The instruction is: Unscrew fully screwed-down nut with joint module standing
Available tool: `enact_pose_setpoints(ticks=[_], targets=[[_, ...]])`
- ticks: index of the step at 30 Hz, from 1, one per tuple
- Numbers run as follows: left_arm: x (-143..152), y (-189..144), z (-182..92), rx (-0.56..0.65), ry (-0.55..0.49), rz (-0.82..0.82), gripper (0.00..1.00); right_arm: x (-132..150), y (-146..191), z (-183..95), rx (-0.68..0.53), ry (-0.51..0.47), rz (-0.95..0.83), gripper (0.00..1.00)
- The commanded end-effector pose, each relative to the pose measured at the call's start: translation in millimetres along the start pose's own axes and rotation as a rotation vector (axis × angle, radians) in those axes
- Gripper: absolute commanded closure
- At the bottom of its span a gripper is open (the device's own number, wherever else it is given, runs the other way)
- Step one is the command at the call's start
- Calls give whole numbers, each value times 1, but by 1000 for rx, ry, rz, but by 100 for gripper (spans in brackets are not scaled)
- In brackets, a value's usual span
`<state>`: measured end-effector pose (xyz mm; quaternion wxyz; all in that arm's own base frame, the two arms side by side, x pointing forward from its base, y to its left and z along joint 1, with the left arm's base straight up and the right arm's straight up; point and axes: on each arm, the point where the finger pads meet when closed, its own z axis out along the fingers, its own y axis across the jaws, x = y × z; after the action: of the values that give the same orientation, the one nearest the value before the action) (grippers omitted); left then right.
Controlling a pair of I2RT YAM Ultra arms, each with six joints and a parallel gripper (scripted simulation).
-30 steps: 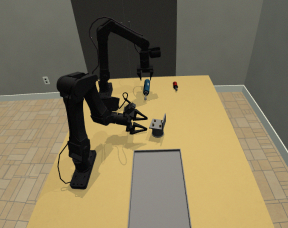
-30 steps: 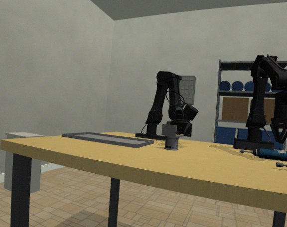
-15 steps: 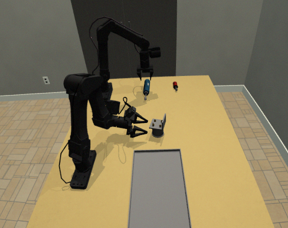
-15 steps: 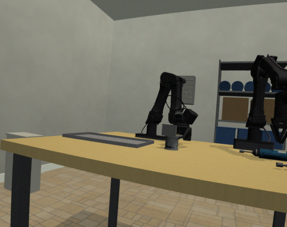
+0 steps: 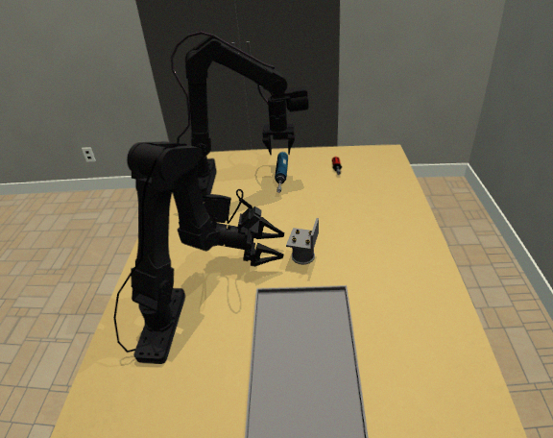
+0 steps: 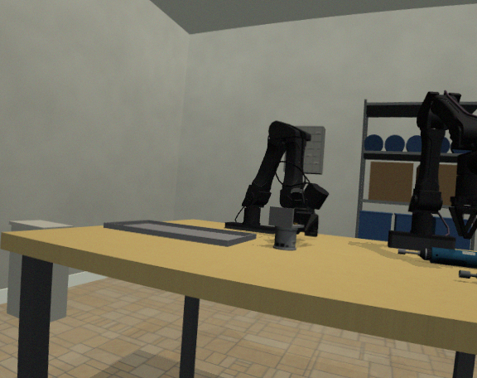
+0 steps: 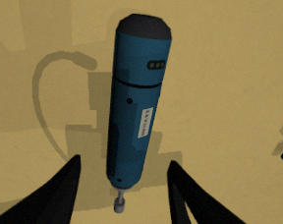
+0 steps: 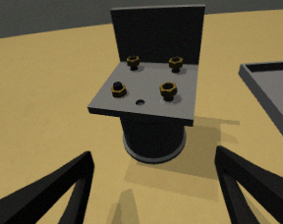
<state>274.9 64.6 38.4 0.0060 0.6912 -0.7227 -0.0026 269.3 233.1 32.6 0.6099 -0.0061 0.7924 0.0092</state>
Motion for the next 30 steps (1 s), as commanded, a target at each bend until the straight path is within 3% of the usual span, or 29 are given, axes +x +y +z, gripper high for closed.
enact_pose_setpoints(ticks=[1,30], targets=[[1,-9,-13,34,-6,-1,35,7,-7,-2,11,-1,-28,14],[1,-9,-13,34,-6,-1,35,1,0,15,3,-8,3,14]])
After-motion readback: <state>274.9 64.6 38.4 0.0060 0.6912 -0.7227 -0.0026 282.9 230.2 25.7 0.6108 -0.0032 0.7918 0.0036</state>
